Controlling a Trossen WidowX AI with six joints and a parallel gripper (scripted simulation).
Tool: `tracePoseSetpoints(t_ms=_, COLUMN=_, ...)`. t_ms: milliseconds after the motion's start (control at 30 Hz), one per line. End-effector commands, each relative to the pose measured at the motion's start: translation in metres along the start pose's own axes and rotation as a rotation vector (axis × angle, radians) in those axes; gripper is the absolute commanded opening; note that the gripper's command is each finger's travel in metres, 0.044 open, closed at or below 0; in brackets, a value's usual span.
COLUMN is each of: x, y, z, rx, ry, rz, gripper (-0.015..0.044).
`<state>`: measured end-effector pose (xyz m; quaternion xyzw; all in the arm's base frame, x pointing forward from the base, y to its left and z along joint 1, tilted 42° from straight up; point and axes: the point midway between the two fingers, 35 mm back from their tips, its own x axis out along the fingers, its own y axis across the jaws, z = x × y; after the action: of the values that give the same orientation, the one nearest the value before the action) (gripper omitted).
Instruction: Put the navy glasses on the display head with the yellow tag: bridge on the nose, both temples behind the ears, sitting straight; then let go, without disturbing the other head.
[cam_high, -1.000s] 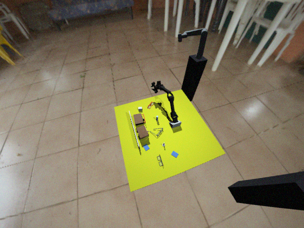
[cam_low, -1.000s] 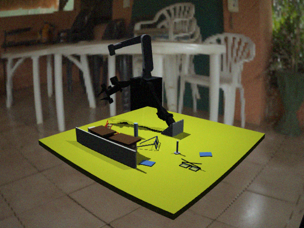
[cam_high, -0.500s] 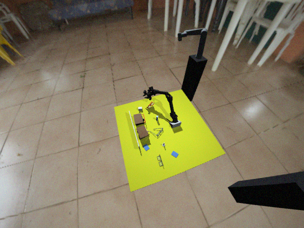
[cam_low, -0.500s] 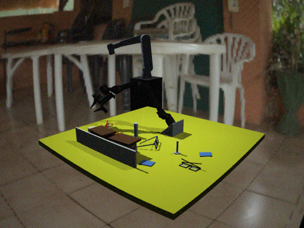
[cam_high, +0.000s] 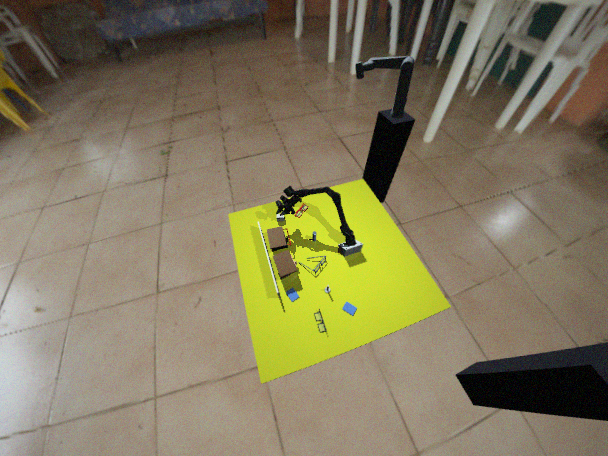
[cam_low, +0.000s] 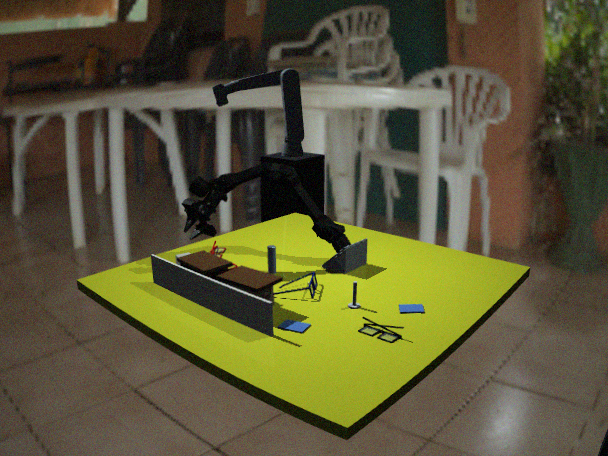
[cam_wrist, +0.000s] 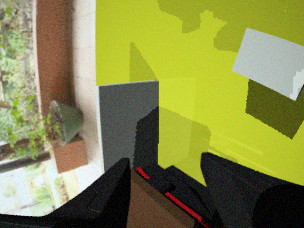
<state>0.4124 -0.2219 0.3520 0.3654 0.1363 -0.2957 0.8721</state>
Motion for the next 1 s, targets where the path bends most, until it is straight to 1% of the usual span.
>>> tracePoseSetpoints(t_ms=0, x=0.019, y=0.021, z=-0.067, rx=-0.132, ry=0.145, rz=-0.025, gripper=0.0200)
tracePoseSetpoints(t_ms=367, x=0.035, y=0.042, z=-0.182, rx=-0.391, ry=0.349, rz=-0.083, gripper=0.0200)
tracePoseSetpoints(t_ms=633, x=0.028, y=0.033, z=-0.295, rx=-0.766, ry=0.564, rz=-0.169, gripper=0.0200)
tracePoseSetpoints(t_ms=767, x=0.021, y=0.014, z=-0.341, rx=-0.955, ry=0.658, rz=-0.229, gripper=0.0200)
tracePoseSetpoints(t_ms=833, x=0.013, y=-0.002, z=-0.373, rx=-1.091, ry=0.724, rz=-0.274, gripper=0.0200)
tracePoseSetpoints(t_ms=967, x=-0.004, y=-0.030, z=-0.418, rx=-1.334, ry=0.822, rz=-0.348, gripper=0.0200)
